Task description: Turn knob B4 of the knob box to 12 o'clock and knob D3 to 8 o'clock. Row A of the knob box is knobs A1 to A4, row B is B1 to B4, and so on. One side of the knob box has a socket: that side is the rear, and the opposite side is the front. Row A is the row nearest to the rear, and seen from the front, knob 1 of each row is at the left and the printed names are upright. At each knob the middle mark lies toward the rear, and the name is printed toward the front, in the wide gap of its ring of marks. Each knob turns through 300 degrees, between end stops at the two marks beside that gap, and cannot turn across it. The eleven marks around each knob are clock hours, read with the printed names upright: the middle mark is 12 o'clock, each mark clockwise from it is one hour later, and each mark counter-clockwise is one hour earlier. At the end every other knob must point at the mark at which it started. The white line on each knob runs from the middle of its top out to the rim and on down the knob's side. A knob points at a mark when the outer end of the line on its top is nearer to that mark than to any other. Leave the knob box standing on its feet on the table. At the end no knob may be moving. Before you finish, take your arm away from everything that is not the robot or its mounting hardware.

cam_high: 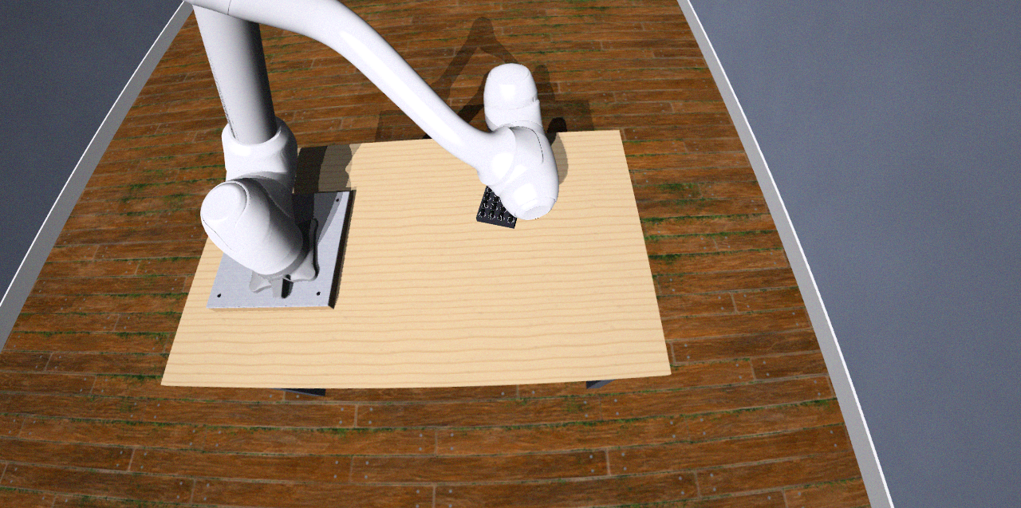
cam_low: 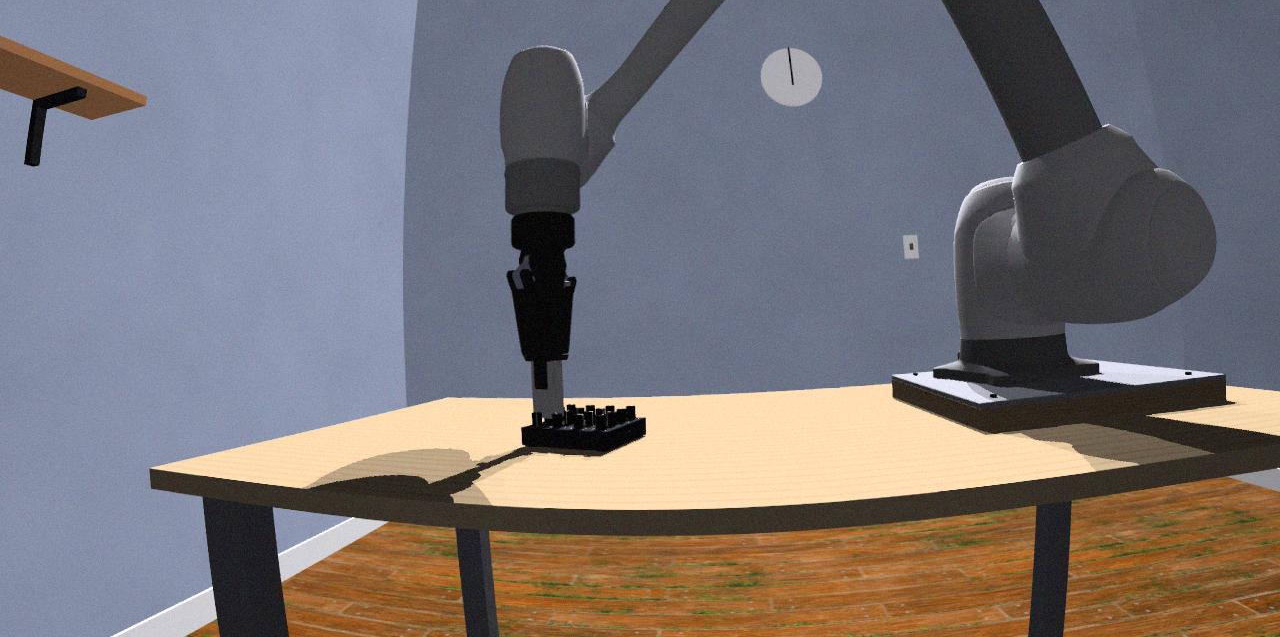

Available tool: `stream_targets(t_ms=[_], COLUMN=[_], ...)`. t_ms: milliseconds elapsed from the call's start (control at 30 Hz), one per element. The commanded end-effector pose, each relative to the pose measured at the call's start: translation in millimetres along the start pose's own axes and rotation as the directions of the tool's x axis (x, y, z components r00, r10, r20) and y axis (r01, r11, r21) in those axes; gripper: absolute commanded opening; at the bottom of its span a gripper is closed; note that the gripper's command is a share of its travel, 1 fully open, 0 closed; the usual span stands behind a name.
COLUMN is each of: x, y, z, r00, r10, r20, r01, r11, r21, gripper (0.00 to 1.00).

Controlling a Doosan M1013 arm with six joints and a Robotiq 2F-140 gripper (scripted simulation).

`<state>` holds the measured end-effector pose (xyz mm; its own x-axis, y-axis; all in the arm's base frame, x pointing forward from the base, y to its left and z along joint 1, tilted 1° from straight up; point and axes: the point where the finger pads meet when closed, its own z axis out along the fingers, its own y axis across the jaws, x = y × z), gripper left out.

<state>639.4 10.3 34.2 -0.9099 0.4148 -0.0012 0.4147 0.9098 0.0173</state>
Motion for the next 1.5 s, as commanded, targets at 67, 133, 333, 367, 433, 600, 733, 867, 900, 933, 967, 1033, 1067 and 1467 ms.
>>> stream_targets(t_ms=[67, 133, 333, 367, 433, 600, 733, 867, 900, 933, 967, 1033, 1067, 1467], x=[0.0, 0.0, 0.0, 0.0, 0.0, 0.0, 0.0, 0.0, 0.0, 0.0, 0.0, 0.0, 0.0, 0.0], y=[0.0, 0.0, 0.0, 0.0, 0.0, 0.0, 0.0, 0.0, 0.0, 0.0, 0.0, 0.0, 0.0, 0.0], z=[-0.1, -0.1, -0.1, -0.1, -0.1, -0.1, -0.1, -1.4, -2.4, -3.9, -5.7, -10.2, -12.9, -36.7], r00=[1.000, 1.000, 1.000, 1.000, 1.000, 1.000, 1.000, 1.000, 1.000, 1.000, 1.000, 1.000, 1.000, 1.000], r10=[0.000, 0.000, 0.000, 0.000, 0.000, 0.000, 0.000, 0.000, 0.000, 0.000, 0.000, 0.000, 0.000, 0.000], r20=[0.000, 0.000, 0.000, 0.000, 0.000, 0.000, 0.000, 0.000, 0.000, 0.000, 0.000, 0.000, 0.000, 0.000], r01=[0.000, 0.000, 0.000, 0.000, 0.000, 0.000, 0.000, 0.000, 0.000, 0.000, 0.000, 0.000, 0.000, 0.000], r11=[1.000, 1.000, 1.000, 1.000, 1.000, 1.000, 1.000, 1.000, 1.000, 1.000, 1.000, 1.000, 1.000, 1.000], r21=[0.000, 0.000, 0.000, 0.000, 0.000, 0.000, 0.000, 0.000, 0.000, 0.000, 0.000, 0.000, 0.000, 0.000], gripper=[0.05, 0.12, 0.12, 0.12, 0.12, 0.12, 0.12, 0.12, 0.12, 0.12, 0.12, 0.12, 0.12, 0.12])
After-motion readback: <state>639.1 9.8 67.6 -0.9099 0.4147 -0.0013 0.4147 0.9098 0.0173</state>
